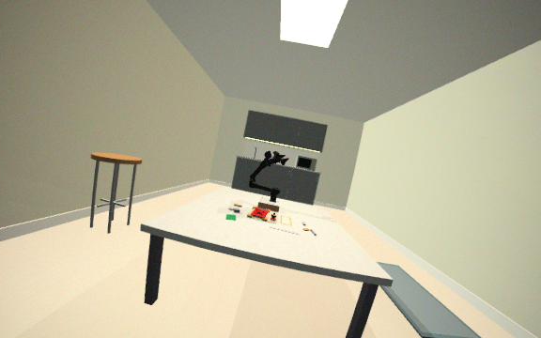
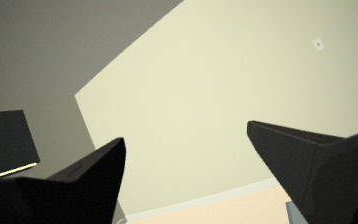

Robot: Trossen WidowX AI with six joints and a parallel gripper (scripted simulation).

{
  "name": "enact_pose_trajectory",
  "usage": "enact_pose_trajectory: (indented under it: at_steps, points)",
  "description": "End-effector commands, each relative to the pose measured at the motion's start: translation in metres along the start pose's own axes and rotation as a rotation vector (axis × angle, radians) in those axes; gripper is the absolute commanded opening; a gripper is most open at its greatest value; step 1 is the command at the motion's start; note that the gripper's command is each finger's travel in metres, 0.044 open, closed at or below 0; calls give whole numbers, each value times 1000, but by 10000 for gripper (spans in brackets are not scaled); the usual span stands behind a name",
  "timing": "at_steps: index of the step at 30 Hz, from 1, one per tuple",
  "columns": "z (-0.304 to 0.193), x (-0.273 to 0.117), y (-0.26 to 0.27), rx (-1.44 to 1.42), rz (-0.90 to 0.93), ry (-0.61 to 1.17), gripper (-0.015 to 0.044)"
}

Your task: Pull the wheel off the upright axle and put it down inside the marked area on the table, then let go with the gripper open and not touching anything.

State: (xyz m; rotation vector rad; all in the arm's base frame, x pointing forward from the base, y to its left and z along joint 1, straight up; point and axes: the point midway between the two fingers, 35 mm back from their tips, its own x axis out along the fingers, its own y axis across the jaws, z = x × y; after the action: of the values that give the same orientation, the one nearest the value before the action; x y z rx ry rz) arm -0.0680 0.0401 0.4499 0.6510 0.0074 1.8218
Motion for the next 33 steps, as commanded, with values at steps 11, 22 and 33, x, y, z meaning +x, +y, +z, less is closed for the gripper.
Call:
enact_pose_trajectory:
  at_steps: [11, 22, 33]
  points:
    - [-2, 61, -108, 267, -469, 58, 300]
    - [-11, 66, -201, 434, -809, 55, 300]
    - [-13, 13, -338, 801, -1358, -112, 300]
